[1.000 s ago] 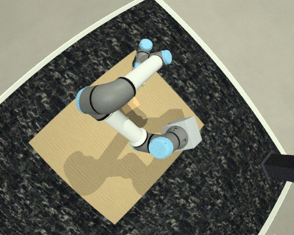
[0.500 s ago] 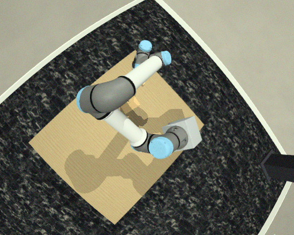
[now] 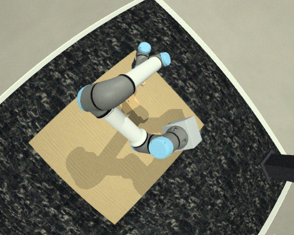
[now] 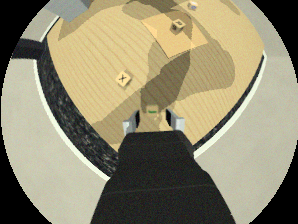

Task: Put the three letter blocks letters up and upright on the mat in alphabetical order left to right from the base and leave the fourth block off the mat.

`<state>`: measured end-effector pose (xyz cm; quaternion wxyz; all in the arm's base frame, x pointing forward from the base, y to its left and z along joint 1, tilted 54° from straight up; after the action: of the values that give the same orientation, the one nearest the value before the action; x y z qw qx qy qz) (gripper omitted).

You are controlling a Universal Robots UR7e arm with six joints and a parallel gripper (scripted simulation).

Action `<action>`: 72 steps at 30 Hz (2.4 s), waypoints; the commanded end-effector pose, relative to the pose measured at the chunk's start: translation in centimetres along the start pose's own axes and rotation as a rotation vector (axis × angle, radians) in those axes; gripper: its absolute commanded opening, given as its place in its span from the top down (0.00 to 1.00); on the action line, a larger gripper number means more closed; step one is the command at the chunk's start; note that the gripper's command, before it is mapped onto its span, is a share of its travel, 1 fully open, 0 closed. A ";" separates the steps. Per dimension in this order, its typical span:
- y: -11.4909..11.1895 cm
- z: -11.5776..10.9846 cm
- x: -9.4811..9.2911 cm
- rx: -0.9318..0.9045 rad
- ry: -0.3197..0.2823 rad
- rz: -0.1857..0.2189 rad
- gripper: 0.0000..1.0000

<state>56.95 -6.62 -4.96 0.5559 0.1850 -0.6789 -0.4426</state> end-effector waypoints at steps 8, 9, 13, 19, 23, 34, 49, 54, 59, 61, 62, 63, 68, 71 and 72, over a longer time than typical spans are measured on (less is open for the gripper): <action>0.0 0.0 -1.5 -0.001 0.000 -0.001 0.00; 0.0 0.0 -1.6 -0.001 0.000 -0.001 0.00; 0.0 0.0 -1.7 -0.001 0.000 0.000 0.00; 0.0 0.0 -1.8 -0.001 0.000 0.000 0.00; 0.0 0.0 -1.8 0.000 -0.001 0.000 0.00; 0.0 0.0 -1.7 0.000 -0.001 0.000 0.00; 0.0 0.0 -1.7 0.000 -0.001 0.000 0.00; 0.0 0.0 -1.7 0.000 -0.001 0.000 0.00; 0.0 0.0 -1.7 0.000 -0.001 0.000 0.00; 0.0 0.0 -1.8 0.000 -0.001 0.000 0.00; 0.0 0.0 -1.8 0.000 0.000 0.000 0.00; 0.0 0.1 -1.8 -0.001 0.000 0.000 0.00; 0.0 0.1 -1.8 -0.001 0.000 0.000 0.00; 0.0 0.1 -1.8 -0.001 0.000 0.000 0.00; 0.0 0.1 -1.8 -0.001 0.000 0.000 0.00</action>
<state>57.49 -5.44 -5.90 0.5551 0.1842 -0.6799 -0.4424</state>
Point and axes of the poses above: the point where the finger pads meet when closed, its own x axis back along the fingers, its own y axis across the jaws, z = x × y, the point moved 5 cm from there along x, back along the fingers, and after that the axes turned 11 degrees about x, right-handed, at the moved point
